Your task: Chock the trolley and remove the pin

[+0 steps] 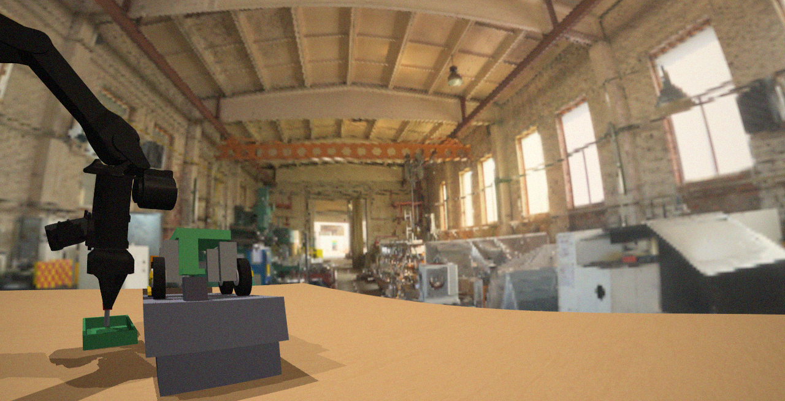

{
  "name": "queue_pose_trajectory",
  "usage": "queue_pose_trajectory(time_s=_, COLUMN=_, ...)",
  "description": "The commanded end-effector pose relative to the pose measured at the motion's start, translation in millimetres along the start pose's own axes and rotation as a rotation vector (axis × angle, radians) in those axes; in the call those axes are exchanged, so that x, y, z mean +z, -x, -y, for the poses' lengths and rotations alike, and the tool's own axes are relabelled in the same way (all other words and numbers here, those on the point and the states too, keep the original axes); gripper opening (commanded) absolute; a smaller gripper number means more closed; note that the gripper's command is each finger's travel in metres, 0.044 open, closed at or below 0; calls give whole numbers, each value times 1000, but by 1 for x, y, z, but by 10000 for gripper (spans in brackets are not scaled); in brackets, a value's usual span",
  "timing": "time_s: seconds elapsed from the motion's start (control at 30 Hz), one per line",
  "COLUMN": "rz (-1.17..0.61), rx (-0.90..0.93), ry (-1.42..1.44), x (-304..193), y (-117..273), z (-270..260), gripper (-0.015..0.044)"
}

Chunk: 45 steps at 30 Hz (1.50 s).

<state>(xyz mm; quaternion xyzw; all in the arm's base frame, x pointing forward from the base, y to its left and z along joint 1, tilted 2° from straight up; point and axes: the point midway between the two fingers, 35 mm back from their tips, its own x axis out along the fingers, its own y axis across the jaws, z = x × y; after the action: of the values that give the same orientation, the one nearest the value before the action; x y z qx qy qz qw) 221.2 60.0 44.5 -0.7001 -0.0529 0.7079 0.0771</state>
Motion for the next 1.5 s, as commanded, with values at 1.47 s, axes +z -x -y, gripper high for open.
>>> queue_pose_trajectory(time_s=1.47, rz=1, rx=-3, ry=4, x=1, y=-16, z=-32, gripper=190)
